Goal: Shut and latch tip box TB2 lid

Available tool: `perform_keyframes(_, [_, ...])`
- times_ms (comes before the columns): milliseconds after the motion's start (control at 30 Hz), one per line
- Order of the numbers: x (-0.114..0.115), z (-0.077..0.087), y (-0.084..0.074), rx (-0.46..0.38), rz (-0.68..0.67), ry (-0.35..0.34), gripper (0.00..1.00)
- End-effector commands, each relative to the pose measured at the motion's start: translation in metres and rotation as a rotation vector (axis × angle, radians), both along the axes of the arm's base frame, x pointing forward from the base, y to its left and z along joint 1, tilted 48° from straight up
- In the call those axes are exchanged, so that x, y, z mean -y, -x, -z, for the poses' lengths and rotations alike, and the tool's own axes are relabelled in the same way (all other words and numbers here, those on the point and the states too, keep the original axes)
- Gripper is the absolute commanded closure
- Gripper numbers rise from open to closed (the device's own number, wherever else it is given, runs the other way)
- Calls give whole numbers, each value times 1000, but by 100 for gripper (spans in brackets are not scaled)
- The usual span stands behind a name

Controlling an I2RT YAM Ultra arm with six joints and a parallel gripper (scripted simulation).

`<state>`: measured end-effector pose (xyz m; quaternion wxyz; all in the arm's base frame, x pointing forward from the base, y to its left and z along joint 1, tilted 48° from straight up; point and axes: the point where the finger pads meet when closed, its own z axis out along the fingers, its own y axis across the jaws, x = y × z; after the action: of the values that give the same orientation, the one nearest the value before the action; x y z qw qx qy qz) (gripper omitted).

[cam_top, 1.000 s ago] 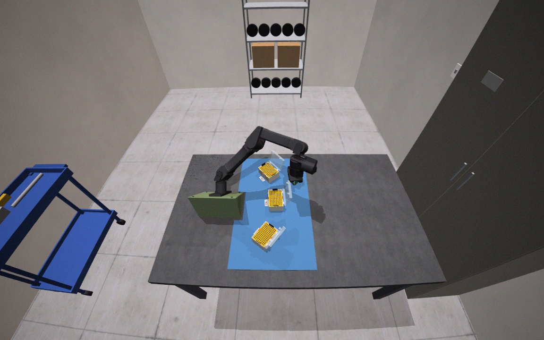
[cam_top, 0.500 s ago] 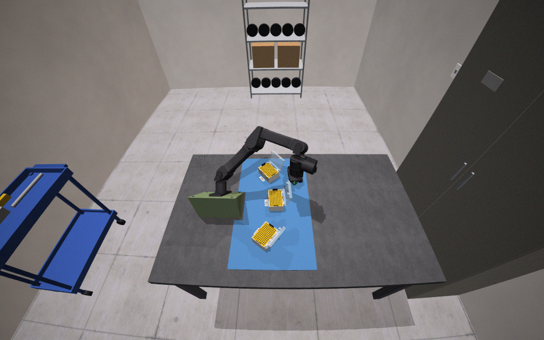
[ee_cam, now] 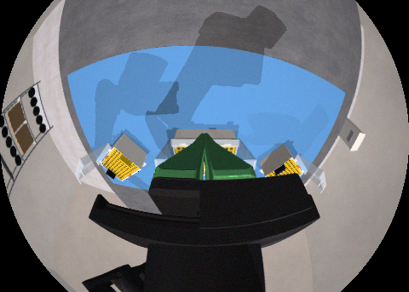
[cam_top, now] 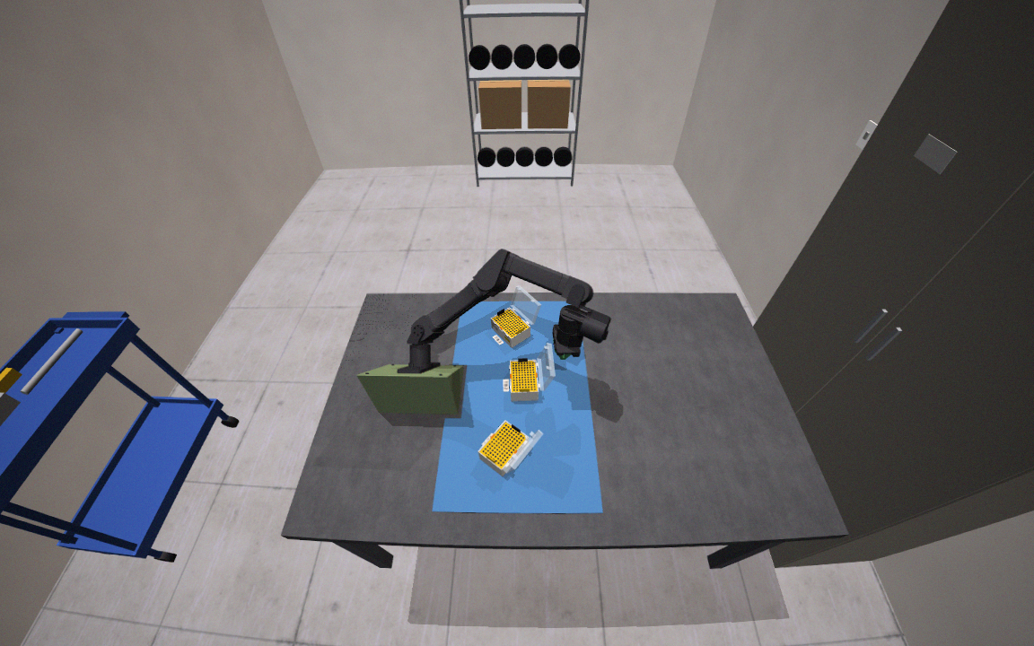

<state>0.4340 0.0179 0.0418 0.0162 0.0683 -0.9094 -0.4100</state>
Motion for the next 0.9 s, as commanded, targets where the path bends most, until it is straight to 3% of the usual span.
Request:
perform_keyframes(0, [7, -4, -4, 26, 31, 4, 100])
perform_keyframes(433, [-6, 8, -3, 26, 31, 4, 100])
perform_keyframes(867, [-6, 8, -3, 26, 31, 4, 100])
